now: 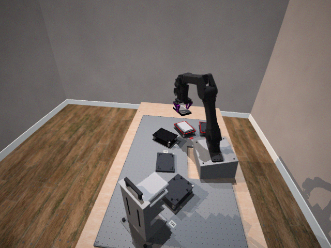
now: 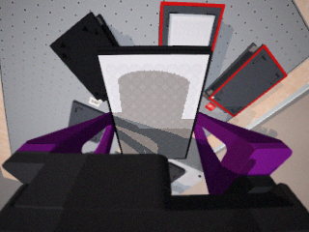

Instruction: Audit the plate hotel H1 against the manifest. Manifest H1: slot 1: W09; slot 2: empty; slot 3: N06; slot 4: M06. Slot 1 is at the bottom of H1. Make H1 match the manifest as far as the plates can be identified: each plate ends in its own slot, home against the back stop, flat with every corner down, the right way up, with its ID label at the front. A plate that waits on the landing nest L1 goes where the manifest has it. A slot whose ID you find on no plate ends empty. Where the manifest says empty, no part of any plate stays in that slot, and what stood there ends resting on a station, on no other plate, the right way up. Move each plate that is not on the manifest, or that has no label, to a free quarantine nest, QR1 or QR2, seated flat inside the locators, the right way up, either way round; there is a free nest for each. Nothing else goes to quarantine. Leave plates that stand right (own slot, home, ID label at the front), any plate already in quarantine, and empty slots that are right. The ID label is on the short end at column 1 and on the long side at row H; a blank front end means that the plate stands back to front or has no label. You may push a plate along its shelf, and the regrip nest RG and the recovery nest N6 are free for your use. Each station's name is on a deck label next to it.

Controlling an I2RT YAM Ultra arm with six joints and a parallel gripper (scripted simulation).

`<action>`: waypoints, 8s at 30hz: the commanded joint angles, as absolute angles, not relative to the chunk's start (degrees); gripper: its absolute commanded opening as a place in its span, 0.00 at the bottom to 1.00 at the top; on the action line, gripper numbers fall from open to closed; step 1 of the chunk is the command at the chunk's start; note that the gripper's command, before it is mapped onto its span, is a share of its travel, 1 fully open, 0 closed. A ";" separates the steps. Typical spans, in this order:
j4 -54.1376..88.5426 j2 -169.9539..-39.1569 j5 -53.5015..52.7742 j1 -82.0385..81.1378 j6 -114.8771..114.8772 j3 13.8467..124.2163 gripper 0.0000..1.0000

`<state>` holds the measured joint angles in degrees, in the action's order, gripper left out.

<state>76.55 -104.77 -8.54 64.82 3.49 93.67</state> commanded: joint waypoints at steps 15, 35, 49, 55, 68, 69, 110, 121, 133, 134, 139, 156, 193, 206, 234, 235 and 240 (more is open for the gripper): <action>76.48 -105.58 -8.88 72.84 0.47 94.92 0.86; 76.14 -106.37 -9.11 82.61 -13.03 93.82 0.86; 76.30 -108.18 -9.13 88.94 -6.62 94.78 0.86; 76.52 -109.44 -9.09 91.99 -3.52 95.77 0.86; 77.18 -112.38 -8.97 97.36 1.91 98.54 0.86; 77.26 -112.69 -8.96 97.83 2.38 98.85 0.86; 66.70 -119.05 -8.77 102.77 7.38 93.91 0.86; 61.71 -120.27 -8.79 102.24 6.84 90.22 0.86; 56.34 -122.12 -8.82 101.64 6.24 86.79 0.86; 55.79 -122.30 -8.82 101.59 6.18 86.44 0.86; 53.17 -123.41 -8.83 101.29 5.88 84.97 0.86; 51.96 -123.53 -8.84 101.13 5.72 83.90 0.86; 49.22 -124.27 -8.85 100.79 5.38 81.95 0.86; 47.77 -124.94 -8.86 100.64 5.23 81.18 0.86; 44.68 -126.59 -8.87 100.30 4.87 79.79 0.86; 44.55 -126.65 -8.87 100.28 4.86 79.73 0.86; 43.92 -127.03 -8.88 100.21 4.78 79.50 0.86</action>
